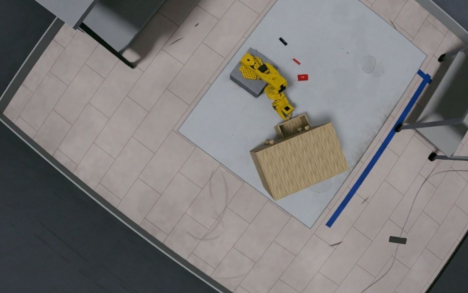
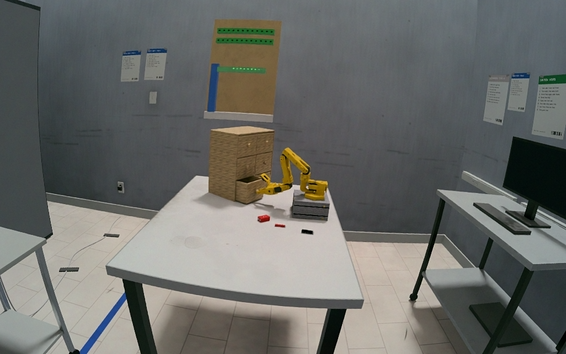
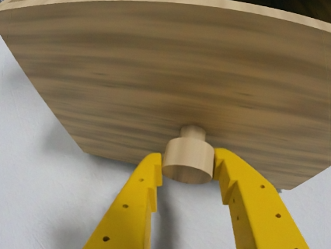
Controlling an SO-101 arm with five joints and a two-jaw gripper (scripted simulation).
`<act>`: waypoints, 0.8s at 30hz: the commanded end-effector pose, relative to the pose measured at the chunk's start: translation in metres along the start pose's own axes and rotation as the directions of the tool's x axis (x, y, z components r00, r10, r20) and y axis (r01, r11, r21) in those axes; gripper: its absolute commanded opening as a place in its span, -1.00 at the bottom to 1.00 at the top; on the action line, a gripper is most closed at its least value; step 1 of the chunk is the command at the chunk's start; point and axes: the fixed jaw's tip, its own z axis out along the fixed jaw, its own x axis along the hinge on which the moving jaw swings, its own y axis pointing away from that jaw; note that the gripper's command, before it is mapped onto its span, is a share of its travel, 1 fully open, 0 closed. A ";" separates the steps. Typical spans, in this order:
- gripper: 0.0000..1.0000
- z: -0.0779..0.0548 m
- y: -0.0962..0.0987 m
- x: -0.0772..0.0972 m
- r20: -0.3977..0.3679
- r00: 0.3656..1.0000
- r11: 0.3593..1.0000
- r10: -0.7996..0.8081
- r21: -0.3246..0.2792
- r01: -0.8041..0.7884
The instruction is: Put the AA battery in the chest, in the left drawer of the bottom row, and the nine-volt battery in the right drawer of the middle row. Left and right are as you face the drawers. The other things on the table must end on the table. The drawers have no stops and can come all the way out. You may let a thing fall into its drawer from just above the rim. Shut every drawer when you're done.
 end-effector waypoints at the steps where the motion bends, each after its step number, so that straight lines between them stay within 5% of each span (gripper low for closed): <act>1: -1.00 -0.003 0.006 0.000 0.008 1.000 1.000 -0.003 -0.022 0.003; 24: -1.00 -0.007 0.007 0.001 0.008 1.000 1.000 -0.005 -0.027 0.005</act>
